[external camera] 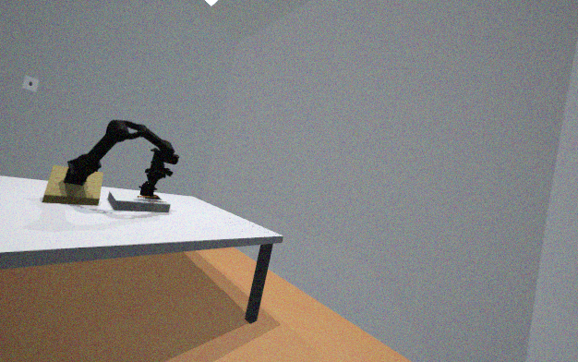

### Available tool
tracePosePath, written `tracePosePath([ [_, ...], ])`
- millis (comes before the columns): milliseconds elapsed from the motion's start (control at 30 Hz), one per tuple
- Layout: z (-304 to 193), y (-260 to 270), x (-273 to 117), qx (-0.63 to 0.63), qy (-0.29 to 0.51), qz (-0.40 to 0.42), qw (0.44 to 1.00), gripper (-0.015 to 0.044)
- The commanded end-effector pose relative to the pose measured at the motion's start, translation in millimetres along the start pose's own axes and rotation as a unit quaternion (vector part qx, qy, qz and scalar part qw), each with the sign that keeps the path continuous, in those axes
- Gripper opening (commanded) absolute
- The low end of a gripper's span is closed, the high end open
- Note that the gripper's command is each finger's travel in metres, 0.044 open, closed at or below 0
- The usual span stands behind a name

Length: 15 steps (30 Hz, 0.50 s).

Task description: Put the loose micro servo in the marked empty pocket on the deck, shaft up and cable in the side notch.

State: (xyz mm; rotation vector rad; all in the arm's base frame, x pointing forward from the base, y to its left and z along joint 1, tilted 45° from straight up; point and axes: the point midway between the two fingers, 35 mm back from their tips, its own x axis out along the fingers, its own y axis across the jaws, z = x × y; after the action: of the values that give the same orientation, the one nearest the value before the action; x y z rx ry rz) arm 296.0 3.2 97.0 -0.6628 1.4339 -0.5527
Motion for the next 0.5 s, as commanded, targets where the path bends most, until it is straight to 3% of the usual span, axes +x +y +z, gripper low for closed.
tracePosePath([
  [0,17,0,-3,-0.001,-0.005,-0.001,1.000,0.0000],
  [467,54,-1,-3,-0.001,-0.006,-0.001,1.000,0.0000],
])
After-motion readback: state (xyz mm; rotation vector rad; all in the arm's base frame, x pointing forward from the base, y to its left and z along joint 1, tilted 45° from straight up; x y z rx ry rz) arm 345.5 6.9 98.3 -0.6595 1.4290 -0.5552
